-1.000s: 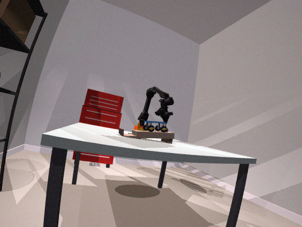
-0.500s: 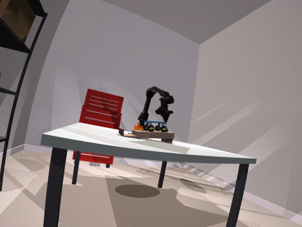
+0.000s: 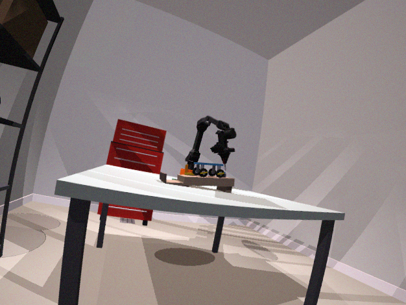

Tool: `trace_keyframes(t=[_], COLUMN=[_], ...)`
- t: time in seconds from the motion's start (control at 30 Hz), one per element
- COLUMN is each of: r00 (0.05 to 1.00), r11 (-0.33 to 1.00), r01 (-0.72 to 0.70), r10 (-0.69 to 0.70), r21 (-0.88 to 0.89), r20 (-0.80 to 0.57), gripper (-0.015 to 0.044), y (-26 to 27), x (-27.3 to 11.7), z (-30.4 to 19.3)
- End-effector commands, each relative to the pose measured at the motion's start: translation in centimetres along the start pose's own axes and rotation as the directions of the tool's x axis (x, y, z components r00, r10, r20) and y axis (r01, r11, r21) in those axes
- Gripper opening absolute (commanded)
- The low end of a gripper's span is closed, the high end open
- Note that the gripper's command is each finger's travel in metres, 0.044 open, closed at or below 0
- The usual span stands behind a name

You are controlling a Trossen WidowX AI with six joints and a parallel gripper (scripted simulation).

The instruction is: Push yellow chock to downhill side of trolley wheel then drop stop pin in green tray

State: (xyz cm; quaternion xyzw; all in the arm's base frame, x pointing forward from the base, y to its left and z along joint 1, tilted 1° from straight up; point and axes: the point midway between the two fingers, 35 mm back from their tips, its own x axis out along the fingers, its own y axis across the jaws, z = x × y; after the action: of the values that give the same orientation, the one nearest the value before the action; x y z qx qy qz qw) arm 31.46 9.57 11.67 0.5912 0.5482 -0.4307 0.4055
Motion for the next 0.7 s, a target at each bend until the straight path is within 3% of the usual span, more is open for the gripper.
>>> trace_keyframes(t=[0.0, 0.3, 0.67], r00=[1.0, 1.0, 1.0], r11=[1.0, 1.0, 1.0], r01=[-0.004, -0.004, -0.001], r10=[0.004, 0.004, 0.001], r21=[0.001, 0.001, 0.002], r20=[-0.005, -0.006, -0.006], gripper=[0.0, 0.0, 0.0], y=[0.1, 0.0, -3.9], x=[0.0, 0.0, 0.4], z=[-0.7, -1.9, -1.8])
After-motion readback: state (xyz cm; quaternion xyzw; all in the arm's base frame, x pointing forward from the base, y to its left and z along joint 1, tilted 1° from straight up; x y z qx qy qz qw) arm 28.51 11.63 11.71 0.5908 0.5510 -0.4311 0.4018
